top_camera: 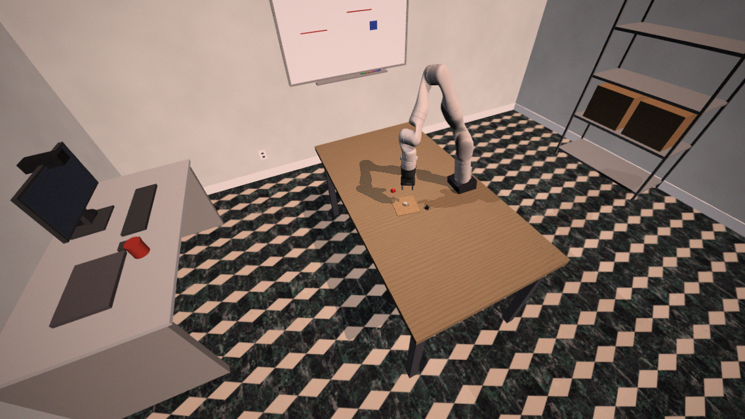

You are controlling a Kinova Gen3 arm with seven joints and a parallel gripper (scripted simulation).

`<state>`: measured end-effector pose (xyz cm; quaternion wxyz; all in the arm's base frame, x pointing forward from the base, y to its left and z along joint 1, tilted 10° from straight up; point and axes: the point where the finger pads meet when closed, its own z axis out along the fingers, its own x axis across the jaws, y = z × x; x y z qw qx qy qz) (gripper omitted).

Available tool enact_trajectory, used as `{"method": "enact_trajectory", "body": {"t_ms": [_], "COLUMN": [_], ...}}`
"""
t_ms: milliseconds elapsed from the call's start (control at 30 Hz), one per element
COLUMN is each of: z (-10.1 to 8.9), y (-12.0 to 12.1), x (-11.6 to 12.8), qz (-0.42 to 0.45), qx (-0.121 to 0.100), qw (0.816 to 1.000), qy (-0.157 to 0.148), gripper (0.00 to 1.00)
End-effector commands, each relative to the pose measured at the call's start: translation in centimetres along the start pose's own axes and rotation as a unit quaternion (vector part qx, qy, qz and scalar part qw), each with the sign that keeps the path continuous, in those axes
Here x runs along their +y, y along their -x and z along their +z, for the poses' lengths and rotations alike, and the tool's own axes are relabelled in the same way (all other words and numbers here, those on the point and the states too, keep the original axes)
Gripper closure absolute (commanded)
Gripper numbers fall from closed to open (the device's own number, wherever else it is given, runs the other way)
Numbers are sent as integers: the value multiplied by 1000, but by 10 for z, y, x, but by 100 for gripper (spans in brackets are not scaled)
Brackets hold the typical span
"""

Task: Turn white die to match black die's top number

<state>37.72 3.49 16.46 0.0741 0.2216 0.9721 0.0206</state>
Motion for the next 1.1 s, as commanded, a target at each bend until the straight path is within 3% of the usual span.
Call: {"method": "enact_trajectory", "body": {"t_ms": [0, 233, 433, 1067], "z": [-11, -33, -40, -41], "y": [5, 4, 4, 4], "x": [0, -1, -1, -1], "qz": [3, 3, 3, 3], "qx": [-8, -8, -8, -8], "qw": [1000, 1000, 1000, 1000], "qy": [1, 1, 1, 1], "gripper": [0, 0, 0, 0]}}
